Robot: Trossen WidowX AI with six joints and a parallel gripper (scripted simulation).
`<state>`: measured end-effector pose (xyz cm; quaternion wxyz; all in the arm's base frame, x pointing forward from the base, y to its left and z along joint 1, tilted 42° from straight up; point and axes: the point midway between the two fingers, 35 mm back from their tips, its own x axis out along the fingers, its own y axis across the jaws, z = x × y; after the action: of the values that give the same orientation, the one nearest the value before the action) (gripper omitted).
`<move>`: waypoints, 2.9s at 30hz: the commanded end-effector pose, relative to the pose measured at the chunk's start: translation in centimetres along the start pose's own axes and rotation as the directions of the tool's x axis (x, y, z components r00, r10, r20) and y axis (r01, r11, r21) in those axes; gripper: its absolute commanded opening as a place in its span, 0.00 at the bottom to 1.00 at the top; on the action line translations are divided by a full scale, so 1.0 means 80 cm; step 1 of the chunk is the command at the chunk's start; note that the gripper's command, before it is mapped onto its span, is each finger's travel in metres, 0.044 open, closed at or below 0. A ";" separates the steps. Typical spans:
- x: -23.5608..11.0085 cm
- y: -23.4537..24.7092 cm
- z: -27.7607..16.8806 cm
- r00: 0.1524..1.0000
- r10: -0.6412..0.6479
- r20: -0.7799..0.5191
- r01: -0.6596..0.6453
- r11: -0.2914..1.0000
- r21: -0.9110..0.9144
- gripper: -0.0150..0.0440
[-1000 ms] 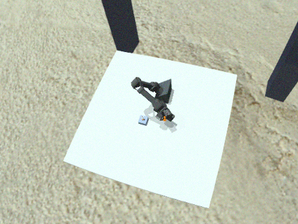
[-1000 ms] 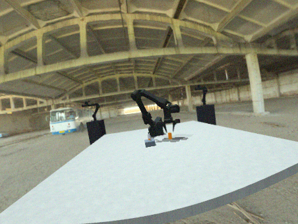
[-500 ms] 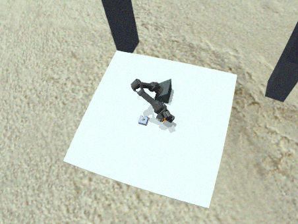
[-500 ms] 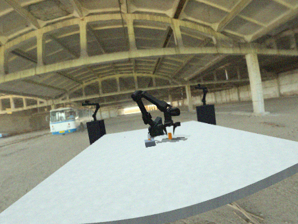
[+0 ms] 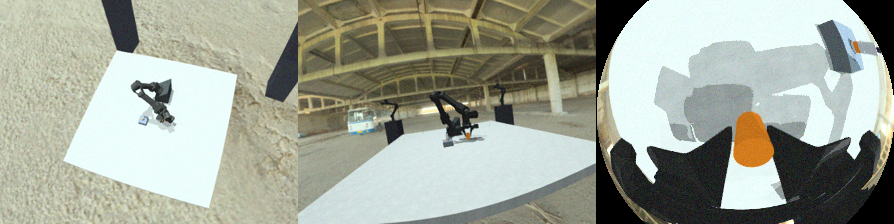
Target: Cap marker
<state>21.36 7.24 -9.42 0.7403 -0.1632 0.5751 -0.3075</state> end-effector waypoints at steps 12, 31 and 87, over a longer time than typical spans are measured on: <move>-0.011 0.001 0.000 1.000 -0.002 0.002 0.002 1.000 -0.006 0.25; -0.075 0.000 -0.001 1.000 -0.002 0.001 0.002 1.000 -0.006 0.25; -0.138 -0.181 0.152 1.000 -0.008 0.004 0.008 1.000 -0.005 0.25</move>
<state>27.43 2.31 11.15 0.7411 -0.1650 0.5733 -0.3081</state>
